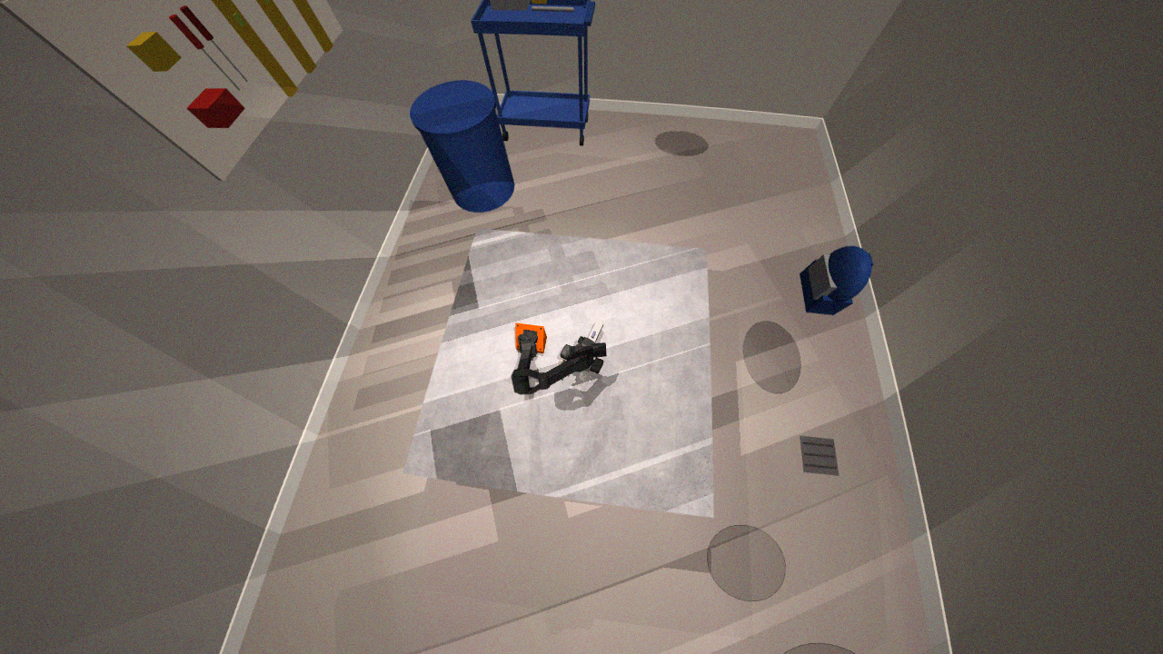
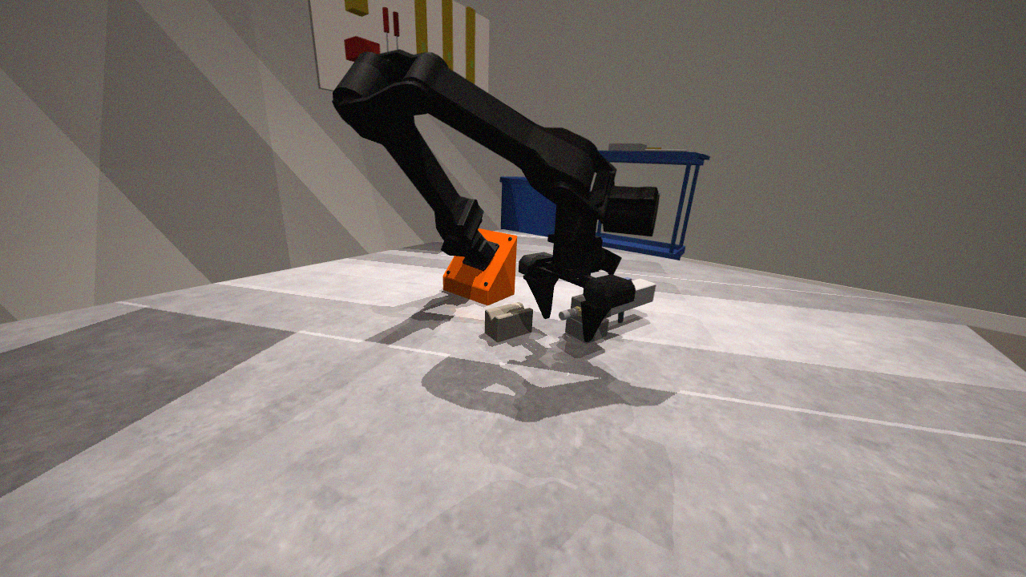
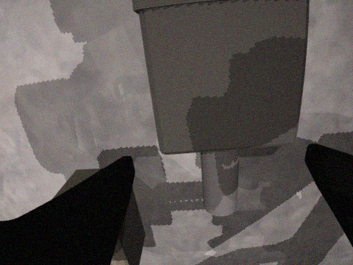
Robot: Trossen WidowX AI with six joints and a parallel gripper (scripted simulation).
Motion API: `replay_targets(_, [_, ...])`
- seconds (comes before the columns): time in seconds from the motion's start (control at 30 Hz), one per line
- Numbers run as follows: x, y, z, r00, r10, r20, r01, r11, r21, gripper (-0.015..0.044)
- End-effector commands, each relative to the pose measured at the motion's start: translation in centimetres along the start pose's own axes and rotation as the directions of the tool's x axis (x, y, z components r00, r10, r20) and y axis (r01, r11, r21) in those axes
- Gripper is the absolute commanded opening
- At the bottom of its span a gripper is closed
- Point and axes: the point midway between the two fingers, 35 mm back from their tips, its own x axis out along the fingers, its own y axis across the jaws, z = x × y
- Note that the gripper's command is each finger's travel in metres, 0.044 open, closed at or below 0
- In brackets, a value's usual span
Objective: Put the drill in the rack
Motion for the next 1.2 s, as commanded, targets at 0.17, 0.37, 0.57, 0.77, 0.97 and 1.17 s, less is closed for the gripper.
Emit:
replay_targets(0.17, [1.18, 0.34, 0.13, 1.000, 0.007, -0.010, -0.007, 1.000, -0.011, 0.0440])
replay_targets(0.37, [0.85, 0.11, 0.15, 1.000, 0.002, -0.002, -0.002, 1.000, -0.001, 0.0309])
replay_targets(0.57, [0.85, 0.11, 0.15, 1.000, 0.002, -0.002, -0.002, 1.000, -0.001, 0.0151])
replay_targets(0.77, [0.85, 0.11, 0.15, 1.000, 0.002, -0.002, -0.002, 1.000, -0.001, 0.0033])
replay_targets(0.97, [0.85, 0.11, 0.15, 1.000, 0.002, -0.002, -0.002, 1.000, -0.001, 0.0000])
replay_targets(1.17, [0.87, 0.24, -0.43, 1.000, 0.007, -0.010, -0.007, 1.000, -0.011, 0.0000])
